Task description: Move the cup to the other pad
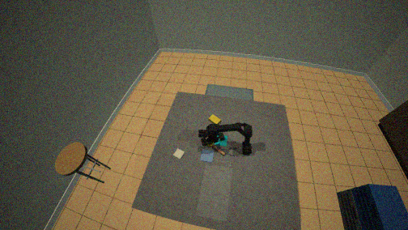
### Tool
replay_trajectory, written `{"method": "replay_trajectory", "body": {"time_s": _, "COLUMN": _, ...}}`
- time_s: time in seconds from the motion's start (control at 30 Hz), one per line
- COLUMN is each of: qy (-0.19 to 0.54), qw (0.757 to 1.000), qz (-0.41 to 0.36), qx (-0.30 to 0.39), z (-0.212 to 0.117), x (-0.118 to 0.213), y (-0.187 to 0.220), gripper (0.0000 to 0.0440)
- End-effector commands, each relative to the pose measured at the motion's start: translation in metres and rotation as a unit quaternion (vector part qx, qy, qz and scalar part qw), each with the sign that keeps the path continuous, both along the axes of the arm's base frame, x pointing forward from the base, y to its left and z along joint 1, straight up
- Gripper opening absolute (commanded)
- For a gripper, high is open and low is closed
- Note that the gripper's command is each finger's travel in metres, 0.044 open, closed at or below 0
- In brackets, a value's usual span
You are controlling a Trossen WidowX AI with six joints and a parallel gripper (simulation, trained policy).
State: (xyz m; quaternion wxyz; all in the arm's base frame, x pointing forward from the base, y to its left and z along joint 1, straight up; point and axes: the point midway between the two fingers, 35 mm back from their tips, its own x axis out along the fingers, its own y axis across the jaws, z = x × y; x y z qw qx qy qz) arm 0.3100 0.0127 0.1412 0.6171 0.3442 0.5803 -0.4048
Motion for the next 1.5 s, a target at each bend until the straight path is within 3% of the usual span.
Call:
{"method": "replay_trajectory", "body": {"time_s": 0.0, "qy": -0.011, "qw": 1.000, "qz": -0.015, "qx": 0.004, "z": 0.004, "x": -0.001, "y": -0.007, "gripper": 0.0004}}
{"method": "replay_trajectory", "body": {"time_s": 0.73, "qy": -0.050, "qw": 0.995, "qz": -0.086, "qx": 0.004, "z": 0.002, "x": -0.017, "y": -0.056, "gripper": 0.0000}}
{"method": "replay_trajectory", "body": {"time_s": 1.47, "qy": -0.067, "qw": 0.989, "qz": -0.135, "qx": 0.001, "z": -0.028, "x": -0.045, "y": -0.082, "gripper": 0.0000}}
